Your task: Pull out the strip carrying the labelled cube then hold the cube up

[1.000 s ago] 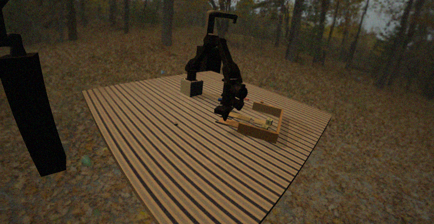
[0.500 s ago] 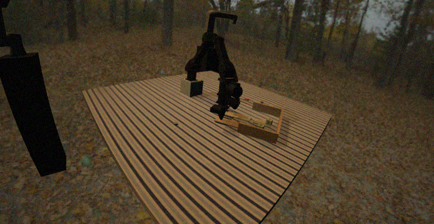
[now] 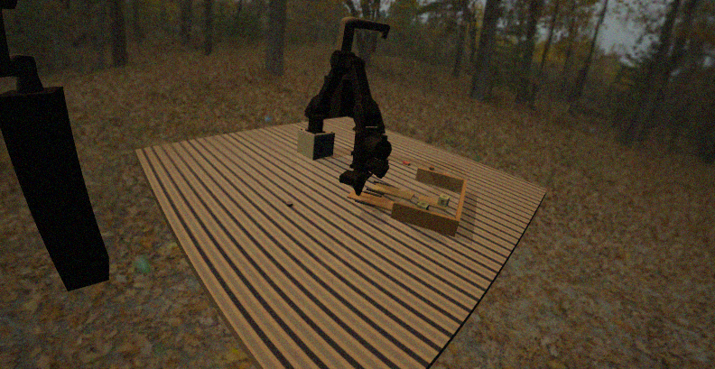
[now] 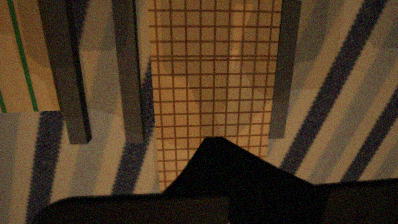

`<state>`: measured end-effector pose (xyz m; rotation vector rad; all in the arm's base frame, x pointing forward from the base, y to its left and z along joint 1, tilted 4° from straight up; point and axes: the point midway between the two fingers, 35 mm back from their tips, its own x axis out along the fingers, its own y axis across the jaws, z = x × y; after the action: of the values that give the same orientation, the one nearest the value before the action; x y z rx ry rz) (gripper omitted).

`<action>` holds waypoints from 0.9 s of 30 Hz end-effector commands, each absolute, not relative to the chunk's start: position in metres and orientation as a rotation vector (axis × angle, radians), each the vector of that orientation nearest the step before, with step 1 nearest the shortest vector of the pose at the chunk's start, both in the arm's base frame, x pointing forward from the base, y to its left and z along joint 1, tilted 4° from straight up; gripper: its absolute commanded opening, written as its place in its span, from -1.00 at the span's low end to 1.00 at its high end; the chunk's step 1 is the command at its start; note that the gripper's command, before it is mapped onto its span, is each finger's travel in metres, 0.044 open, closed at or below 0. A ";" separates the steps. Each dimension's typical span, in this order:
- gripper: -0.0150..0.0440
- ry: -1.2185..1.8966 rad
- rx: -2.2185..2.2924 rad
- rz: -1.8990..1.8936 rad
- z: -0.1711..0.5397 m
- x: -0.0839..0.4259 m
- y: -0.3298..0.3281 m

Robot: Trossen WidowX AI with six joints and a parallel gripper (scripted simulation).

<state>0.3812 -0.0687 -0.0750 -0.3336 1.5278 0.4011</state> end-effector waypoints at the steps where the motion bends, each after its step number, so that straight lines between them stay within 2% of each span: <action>1: -0.49 1.553 -0.331 0.397 -0.081 0.368 -0.075; 27: -0.49 1.556 -0.332 0.396 -0.081 0.336 -0.092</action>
<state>0.3482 -0.0869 -0.0755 -0.3343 1.5283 0.3987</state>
